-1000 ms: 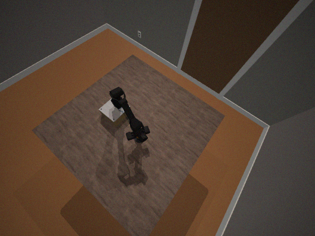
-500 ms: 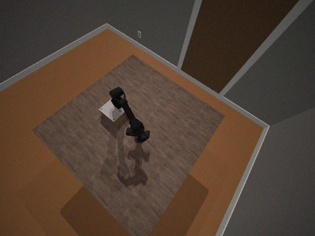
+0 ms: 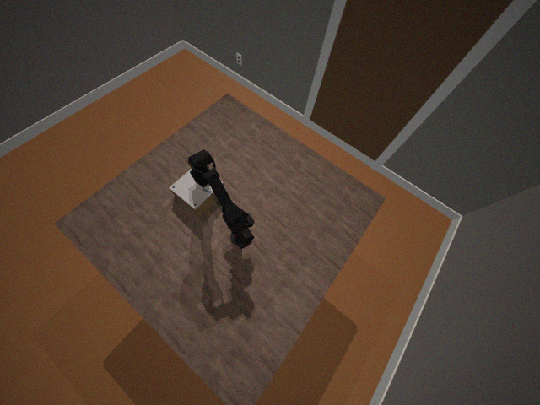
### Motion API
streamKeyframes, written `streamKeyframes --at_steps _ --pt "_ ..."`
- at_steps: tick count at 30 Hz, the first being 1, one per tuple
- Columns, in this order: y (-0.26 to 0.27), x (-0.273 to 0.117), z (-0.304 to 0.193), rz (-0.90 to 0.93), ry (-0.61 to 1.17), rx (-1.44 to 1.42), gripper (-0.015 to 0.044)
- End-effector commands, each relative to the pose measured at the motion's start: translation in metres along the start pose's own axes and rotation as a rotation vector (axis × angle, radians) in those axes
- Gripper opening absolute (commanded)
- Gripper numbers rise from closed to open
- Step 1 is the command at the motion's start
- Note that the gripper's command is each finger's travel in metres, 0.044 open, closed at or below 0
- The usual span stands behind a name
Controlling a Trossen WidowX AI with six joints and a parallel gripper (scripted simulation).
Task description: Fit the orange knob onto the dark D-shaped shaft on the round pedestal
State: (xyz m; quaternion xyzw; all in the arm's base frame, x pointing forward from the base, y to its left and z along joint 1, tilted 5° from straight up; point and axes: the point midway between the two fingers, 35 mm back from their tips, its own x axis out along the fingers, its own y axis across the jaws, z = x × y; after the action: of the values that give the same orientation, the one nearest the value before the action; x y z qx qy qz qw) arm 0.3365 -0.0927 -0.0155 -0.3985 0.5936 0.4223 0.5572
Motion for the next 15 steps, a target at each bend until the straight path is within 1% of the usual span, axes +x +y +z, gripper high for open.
streamKeyframes --at_steps 1,15 --pt "-0.0028 -0.0014 -0.0001 -0.011 0.0 0.446 0.0" --pt "0.0012 -0.0027 -0.0007 -0.01 -0.006 1.423 0.0"
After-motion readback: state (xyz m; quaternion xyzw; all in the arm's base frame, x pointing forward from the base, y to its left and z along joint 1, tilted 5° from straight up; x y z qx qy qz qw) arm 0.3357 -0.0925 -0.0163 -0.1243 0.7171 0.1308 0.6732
